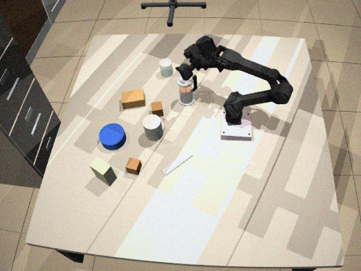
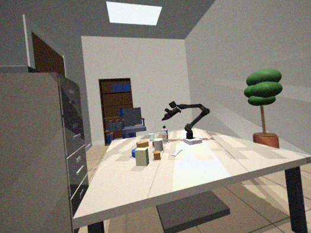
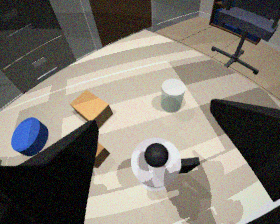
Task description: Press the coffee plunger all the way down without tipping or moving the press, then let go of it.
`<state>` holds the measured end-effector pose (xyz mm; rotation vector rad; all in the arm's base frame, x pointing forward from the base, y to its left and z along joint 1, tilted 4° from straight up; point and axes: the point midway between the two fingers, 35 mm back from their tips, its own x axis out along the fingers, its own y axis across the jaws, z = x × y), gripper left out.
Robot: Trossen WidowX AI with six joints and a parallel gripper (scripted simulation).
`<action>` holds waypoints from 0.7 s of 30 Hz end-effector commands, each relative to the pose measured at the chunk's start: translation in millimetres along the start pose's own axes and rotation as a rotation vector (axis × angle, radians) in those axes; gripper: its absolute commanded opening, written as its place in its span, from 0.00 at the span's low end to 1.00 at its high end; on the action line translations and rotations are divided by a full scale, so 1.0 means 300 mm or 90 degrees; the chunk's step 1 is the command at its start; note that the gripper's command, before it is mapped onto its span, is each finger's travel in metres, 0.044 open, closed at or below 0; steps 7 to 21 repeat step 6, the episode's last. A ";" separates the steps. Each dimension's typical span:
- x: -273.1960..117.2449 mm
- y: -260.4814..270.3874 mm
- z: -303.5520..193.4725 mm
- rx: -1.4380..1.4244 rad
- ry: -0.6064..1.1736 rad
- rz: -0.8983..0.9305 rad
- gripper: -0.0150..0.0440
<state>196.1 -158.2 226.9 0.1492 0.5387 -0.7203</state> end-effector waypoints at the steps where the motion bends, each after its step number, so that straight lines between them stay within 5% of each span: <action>1: 0.001 -0.002 -0.006 0.002 0.004 -0.003 1.00; 21: 0.001 -0.002 -0.006 0.002 0.004 -0.003 1.00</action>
